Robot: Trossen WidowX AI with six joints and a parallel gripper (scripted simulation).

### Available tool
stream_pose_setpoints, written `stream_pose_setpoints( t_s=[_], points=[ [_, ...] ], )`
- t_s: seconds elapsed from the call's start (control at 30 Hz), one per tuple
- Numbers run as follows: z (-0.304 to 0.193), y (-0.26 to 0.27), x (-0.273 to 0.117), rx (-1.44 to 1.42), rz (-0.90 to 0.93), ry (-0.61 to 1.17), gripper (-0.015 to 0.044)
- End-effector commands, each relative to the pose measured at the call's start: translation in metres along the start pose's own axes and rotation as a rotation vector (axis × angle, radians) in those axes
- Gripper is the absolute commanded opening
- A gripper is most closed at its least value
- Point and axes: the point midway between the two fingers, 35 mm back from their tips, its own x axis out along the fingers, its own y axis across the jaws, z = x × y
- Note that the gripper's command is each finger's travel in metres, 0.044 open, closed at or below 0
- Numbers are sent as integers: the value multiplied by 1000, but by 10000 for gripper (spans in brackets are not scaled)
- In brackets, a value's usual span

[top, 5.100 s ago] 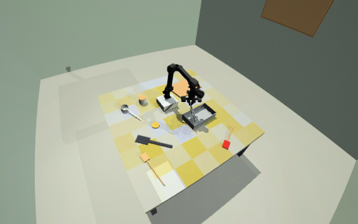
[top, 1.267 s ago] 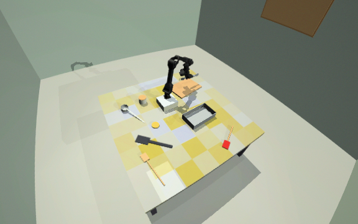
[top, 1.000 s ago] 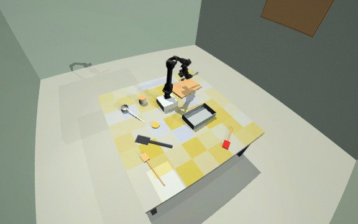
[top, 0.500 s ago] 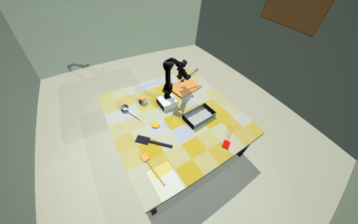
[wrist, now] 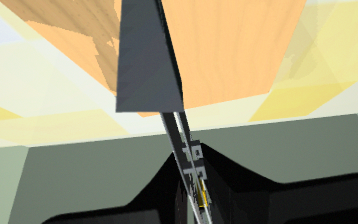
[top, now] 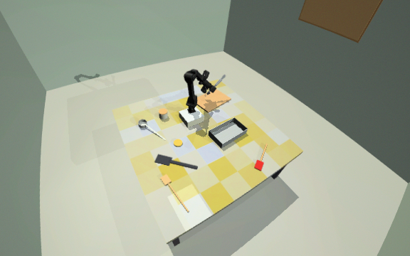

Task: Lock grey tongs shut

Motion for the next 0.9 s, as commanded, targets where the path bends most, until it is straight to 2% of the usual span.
stream_pose_setpoints(
  t_s=[0.0, 0.17, 0.87],
  points=[
    [2, 3, -7, 28, -4, 85, -150],
    [4, 5, -12, 44, -8, 141, -150],
    [4, 5, -12, 45, -8, 142, -150]
  ],
)
